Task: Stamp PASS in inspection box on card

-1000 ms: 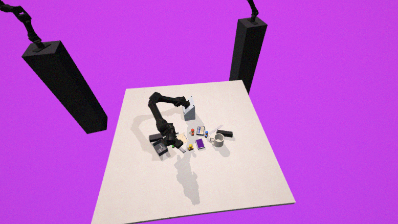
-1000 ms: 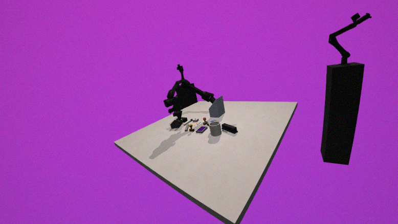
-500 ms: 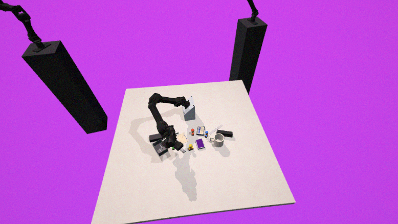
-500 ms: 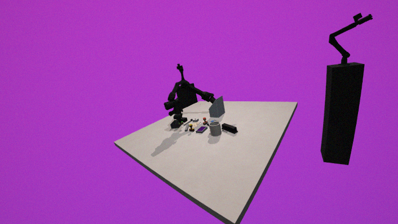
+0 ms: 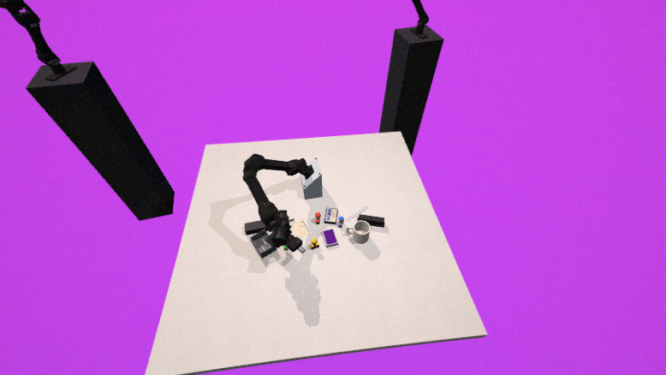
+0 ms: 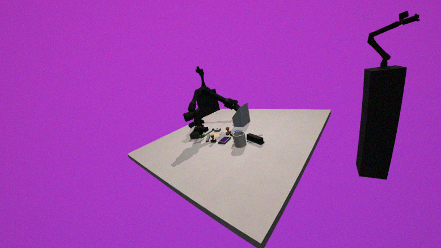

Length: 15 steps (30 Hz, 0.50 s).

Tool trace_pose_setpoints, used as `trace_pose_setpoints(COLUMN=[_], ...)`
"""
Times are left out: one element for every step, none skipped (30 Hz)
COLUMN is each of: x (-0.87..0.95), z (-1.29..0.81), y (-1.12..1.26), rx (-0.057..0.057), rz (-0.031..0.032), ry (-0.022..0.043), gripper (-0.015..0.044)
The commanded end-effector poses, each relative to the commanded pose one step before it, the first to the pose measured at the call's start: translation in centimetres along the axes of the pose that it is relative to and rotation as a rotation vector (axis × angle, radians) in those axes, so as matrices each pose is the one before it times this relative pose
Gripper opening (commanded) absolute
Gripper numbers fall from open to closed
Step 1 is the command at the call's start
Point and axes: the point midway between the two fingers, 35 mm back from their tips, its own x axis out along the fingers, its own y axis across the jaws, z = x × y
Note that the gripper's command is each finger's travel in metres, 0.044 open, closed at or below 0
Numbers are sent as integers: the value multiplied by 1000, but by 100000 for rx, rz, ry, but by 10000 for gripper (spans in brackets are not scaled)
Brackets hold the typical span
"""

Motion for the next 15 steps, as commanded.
trace_pose_setpoints(x=[665, 160, 160, 160, 129, 77, 26, 0, -228, 0, 0, 0, 0, 0, 0], z=[-295, -9, -9, -10, -8, -5, -2, 0, 251, 0, 0, 0, 0, 0, 0], y=[-25, -11, -12, -12, -11, -7, -2, 0, -35, 0, 0, 0, 0, 0, 0], rx=[-969, -2, -2, -3, -2, -1, 0, 0, 947, 0, 0, 0, 0, 0, 0], rz=[-45, -14, -15, -16, -13, -8, -3, 0, -154, 0, 0, 0, 0, 0, 0], ry=[508, -19, -20, -20, -17, -10, -4, 0, -398, 0, 0, 0, 0, 0, 0], gripper=[0, 0, 0, 0, 0, 0, 0, 0, 26, 53, 79, 105, 131, 157, 184])
